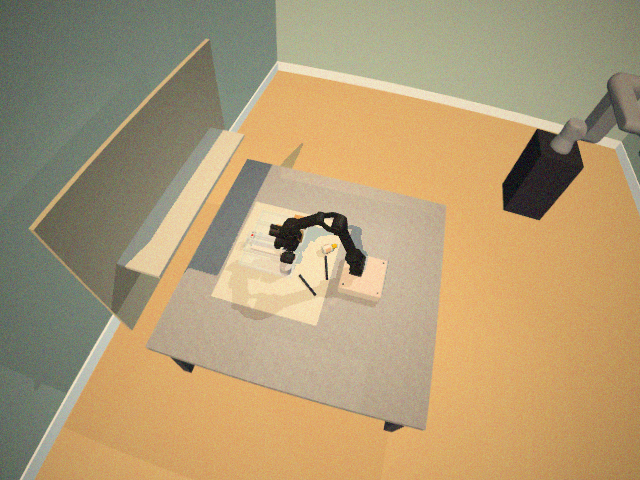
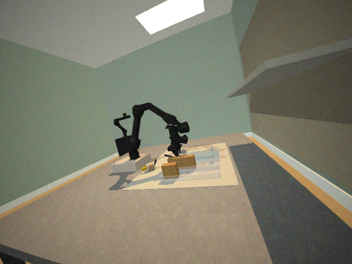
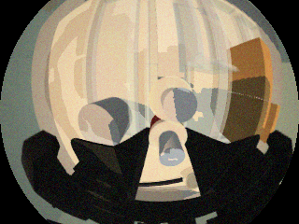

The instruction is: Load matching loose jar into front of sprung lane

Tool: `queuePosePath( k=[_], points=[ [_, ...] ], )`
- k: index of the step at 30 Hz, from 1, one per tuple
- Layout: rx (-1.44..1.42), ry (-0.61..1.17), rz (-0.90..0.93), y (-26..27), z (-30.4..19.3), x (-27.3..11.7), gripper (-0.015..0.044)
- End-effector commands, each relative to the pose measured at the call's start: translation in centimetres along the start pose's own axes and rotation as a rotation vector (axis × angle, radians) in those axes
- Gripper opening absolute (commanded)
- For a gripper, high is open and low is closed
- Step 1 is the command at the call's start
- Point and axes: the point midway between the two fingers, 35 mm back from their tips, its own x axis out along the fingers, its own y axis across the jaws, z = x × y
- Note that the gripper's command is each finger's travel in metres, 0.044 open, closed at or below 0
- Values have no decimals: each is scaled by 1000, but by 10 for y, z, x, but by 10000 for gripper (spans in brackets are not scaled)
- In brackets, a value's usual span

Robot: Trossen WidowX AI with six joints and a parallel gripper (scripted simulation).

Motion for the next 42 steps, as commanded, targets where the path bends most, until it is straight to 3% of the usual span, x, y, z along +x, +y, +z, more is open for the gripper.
queuePosePath(
  k=[1,42],
  points=[
    [4,-17,-2,0,3,0,0],
    [4,-17,-2,0,-4,0,0]
  ],
)
